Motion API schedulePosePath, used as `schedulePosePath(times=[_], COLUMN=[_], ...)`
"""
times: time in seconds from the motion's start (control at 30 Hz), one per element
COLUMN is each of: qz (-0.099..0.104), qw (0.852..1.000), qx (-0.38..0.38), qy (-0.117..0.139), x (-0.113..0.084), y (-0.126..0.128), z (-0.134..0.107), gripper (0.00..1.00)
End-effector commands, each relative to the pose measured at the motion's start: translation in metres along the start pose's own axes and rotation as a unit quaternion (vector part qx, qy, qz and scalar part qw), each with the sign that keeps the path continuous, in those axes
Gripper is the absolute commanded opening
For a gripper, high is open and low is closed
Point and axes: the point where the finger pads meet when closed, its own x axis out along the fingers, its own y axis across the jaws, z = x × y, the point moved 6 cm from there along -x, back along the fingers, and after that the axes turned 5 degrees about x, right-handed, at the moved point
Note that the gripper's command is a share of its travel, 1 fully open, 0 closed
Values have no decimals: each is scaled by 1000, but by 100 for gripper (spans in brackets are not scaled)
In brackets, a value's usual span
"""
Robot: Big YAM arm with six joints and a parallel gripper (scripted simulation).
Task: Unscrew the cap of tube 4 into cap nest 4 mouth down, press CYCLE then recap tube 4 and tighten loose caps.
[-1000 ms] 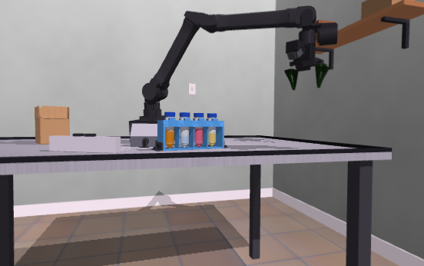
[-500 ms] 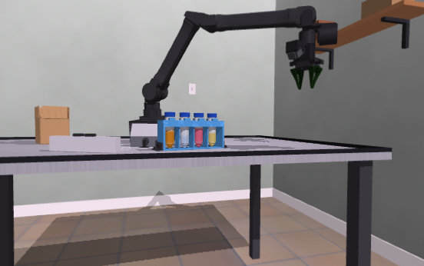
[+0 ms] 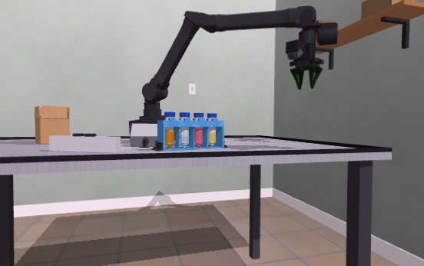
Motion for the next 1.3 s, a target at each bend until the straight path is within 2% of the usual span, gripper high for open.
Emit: schedulePosePath(times=[0.0,0.37,0.4,0.43,0.53,0.63,0.67,0.87,0.93,1.27], qz=[18,18,20,26,26,32,26,26,26,26], qw=[1000,1000,1000,999,999,999,999,998,998,996], qx=[2,2,-5,-21,-21,-21,-38,-61,-61,-90], qy=[10,10,11,15,15,17,15,14,14,12], x=[-18,-18,-21,-22,-27,-33,-28,-26,-26,-23], y=[6,6,1,3,9,12,11,14,14,16], z=[-2,-2,16,21,34,35,41,67,67,116], gripper=[49,49,49,49,49,49,49,49,49,49])
